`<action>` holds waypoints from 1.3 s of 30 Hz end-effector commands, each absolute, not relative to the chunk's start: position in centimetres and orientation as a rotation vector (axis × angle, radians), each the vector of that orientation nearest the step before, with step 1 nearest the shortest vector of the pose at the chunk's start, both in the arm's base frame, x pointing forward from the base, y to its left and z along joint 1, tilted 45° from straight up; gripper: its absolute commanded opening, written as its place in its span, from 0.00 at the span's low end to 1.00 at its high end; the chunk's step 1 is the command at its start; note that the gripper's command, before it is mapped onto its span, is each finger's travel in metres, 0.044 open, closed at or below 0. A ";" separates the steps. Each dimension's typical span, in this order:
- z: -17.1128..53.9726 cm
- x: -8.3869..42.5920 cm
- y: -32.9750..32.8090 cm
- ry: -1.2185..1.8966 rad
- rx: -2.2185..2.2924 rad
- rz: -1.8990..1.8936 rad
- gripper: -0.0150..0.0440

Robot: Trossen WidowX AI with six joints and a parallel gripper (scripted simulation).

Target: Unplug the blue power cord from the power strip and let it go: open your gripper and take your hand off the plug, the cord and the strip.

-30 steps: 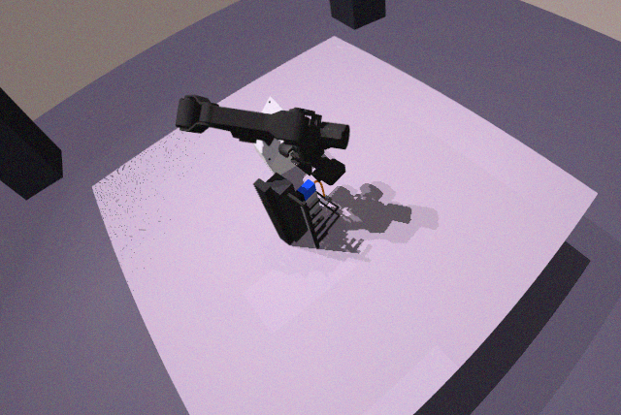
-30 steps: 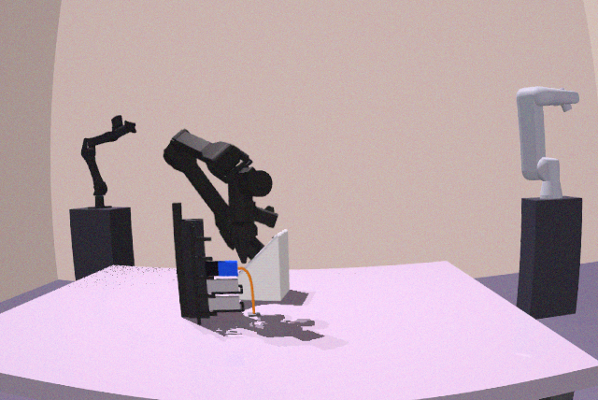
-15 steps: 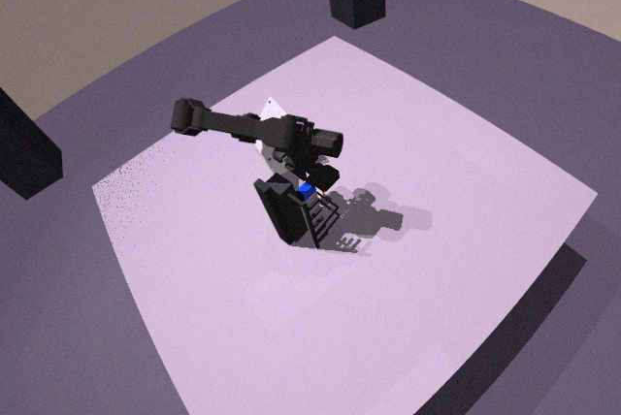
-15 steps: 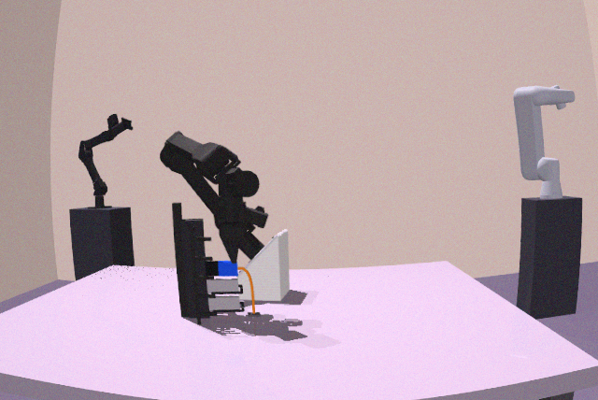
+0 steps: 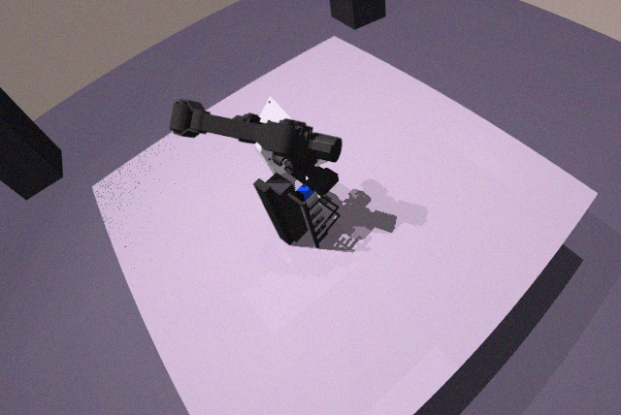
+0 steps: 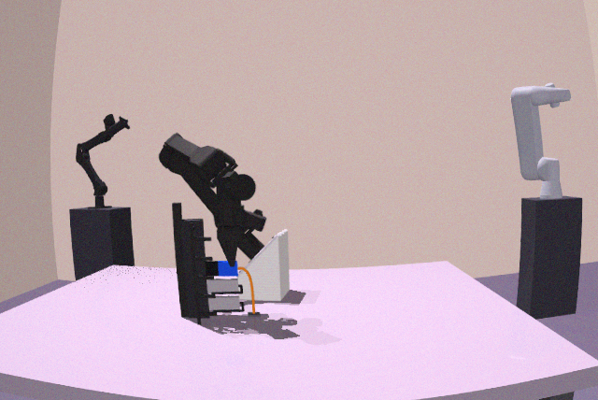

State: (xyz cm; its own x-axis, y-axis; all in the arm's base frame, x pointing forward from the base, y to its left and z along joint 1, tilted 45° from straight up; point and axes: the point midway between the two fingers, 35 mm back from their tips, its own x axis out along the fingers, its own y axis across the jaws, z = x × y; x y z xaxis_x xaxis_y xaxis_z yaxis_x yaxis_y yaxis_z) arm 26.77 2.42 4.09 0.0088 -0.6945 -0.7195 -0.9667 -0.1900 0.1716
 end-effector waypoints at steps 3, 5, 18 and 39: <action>4.1 26.8 2.4 1.705 -1.922 1.001 0.39; 4.1 26.8 2.4 1.705 -1.922 1.001 0.34; 3.7 26.7 2.8 1.704 -1.922 1.002 0.25; 1.5 25.9 5.4 1.699 -1.923 1.008 0.25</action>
